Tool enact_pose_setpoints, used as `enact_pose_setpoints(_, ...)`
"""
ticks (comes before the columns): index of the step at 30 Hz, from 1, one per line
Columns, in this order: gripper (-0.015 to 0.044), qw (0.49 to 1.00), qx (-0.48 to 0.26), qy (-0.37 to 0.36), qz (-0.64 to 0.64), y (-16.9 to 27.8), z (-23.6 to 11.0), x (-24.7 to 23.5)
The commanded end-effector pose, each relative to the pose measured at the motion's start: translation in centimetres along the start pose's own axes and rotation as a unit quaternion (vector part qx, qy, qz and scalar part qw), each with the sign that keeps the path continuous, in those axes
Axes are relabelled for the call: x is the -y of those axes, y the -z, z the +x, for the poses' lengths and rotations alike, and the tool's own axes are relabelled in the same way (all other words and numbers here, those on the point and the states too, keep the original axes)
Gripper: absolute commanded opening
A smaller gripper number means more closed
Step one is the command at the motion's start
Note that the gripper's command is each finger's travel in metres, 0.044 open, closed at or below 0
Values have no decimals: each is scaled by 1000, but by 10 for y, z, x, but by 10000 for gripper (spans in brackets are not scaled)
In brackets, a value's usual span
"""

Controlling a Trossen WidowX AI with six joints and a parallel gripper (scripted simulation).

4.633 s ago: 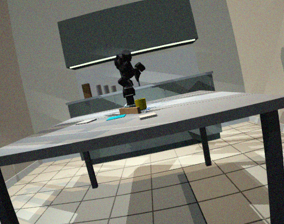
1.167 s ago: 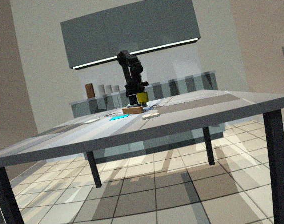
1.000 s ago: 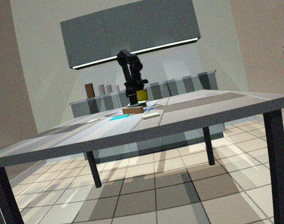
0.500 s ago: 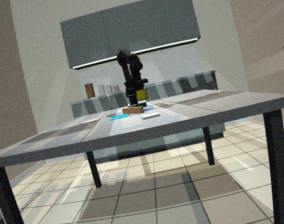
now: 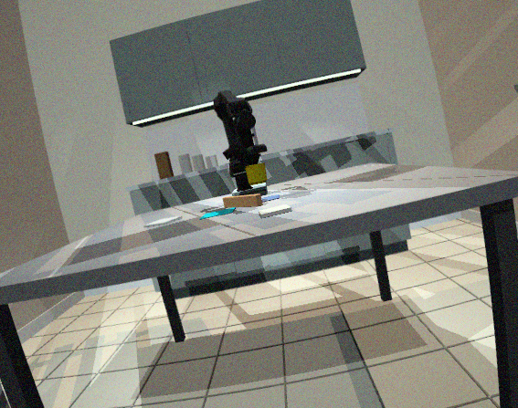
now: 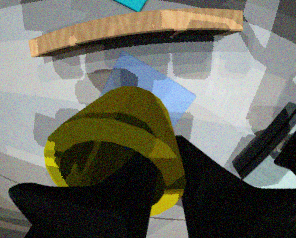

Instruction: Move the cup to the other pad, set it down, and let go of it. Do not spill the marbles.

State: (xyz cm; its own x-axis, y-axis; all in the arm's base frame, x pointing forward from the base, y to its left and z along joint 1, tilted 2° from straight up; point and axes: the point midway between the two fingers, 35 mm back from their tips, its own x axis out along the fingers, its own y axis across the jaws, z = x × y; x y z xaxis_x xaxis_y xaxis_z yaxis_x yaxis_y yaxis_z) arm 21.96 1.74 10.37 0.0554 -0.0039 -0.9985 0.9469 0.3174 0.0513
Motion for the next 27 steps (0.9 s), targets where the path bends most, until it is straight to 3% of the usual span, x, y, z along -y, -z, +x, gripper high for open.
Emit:
enact_pose_setpoints(1, 0, 1000, 1, -3, -2, -6, -1, -2)
enact_pose_setpoints(27, 0, 1000, 4, -4, -1, -53, -2, -6)
